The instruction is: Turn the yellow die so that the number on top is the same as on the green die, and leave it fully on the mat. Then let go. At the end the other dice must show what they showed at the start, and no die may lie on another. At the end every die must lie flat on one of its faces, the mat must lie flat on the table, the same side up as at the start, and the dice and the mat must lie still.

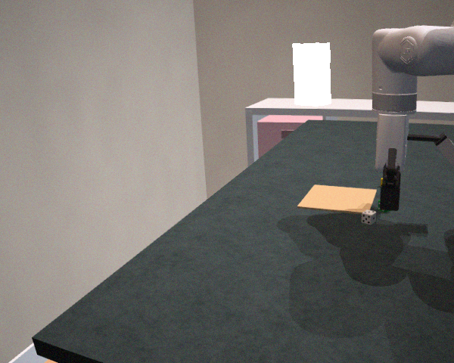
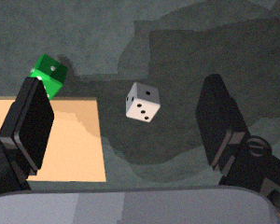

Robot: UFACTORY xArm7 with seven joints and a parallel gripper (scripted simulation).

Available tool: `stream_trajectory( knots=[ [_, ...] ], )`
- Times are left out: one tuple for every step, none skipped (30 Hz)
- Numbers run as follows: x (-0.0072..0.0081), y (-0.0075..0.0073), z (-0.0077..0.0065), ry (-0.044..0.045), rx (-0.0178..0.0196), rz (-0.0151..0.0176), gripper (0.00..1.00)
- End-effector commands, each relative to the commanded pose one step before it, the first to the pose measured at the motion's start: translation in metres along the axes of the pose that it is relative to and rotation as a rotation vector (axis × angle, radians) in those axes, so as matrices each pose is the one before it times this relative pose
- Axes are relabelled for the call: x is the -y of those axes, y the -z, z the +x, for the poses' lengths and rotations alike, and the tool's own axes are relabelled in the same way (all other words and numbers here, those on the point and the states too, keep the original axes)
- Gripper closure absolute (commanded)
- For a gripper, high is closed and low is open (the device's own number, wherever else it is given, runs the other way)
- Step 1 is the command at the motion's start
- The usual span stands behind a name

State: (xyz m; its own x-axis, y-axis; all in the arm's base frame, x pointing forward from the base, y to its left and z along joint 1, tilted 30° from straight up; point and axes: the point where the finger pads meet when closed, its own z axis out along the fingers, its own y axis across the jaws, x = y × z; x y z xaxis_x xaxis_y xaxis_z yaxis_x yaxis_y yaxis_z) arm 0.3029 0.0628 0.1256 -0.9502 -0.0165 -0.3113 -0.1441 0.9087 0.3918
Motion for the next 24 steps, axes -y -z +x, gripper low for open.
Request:
stream_trajectory(
  knots=[
    [0.00003, 0.00122, -0.00119, 0.00017, 0.00283, 0.00022, 0.0],
    [-0.00001, 0.00109, -0.00002, 0.00001, 0.00003, -0.00006, 0.0],
    [0.0, 0.00193, 0.0, 0.0, 0.0, 0.00001, 0.0],
    [0.0, 0.00288, 0.0, 0.0, 0.0, 0.00001, 0.0],
    [0.00001, 0.00386, 0.00002, -0.00001, -0.00003, 0.00007, 0.0],
    [0.0, 0.00482, 0.0, 0.0, 0.0, 0.00001, 0.0],
    [-0.00001, 0.00572, -0.00001, 0.00001, 0.00002, -0.00004, 0.0],
    [0.0, 0.00652, -0.00001, 0.00001, 0.00001, -0.00002, 0.0],
    [0.00001, 0.0072, 0.00003, -0.00002, -0.00003, 0.00008, 0.0],
    [-0.00001, 0.00775, -0.00002, 0.00002, 0.00002, -0.00006, 0.0],
    [0.0, 0.00813, 0.00001, -0.00001, -0.00001, 0.00003, 0.0],
    [0.0, 0.00833, 0.00001, 0.0, -0.00001, 0.00002, 0.0],
    [0.0, 0.00832, -0.00001, 0.00001, 0.00001, -0.00002, 0.0],
    [0.0, 0.0, 0.0, 0.0, 0.0, 0.0, 0.0],
    [0.0, 0.0, 0.0, 0.0, 0.0, 0.0, 0.0],
    [0.0, 0.0, 0.0, 0.0, 0.0, 0.0, 0.0],
    [0.0, 0.00808, 0.00001, -0.00001, -0.00001, 0.00002, 0.0],
    [0.0, 0.0076, 0.0, 0.0, 0.0, 0.0, 0.0],
    [0.0, 0.00688, 0.00001, 0.0, 0.0, 0.00001, 0.0],
    [0.0, 0.00596, -0.00001, 0.00001, 0.0, -0.00001, 0.0],
    [0.0, 0.00487, 0.0, 0.0, 0.0, 0.0, 0.0],
    [0.0, 0.00368, 0.00001, -0.00001, -0.00001, 0.00002, 0.0],
    [0.0, 0.0025, -0.00001, 0.00001, 0.00001, -0.00002, 0.0],
    [0.0, 0.00141, 0.00001, -0.00001, 0.0, 0.00001, 0.0]
  ],
)
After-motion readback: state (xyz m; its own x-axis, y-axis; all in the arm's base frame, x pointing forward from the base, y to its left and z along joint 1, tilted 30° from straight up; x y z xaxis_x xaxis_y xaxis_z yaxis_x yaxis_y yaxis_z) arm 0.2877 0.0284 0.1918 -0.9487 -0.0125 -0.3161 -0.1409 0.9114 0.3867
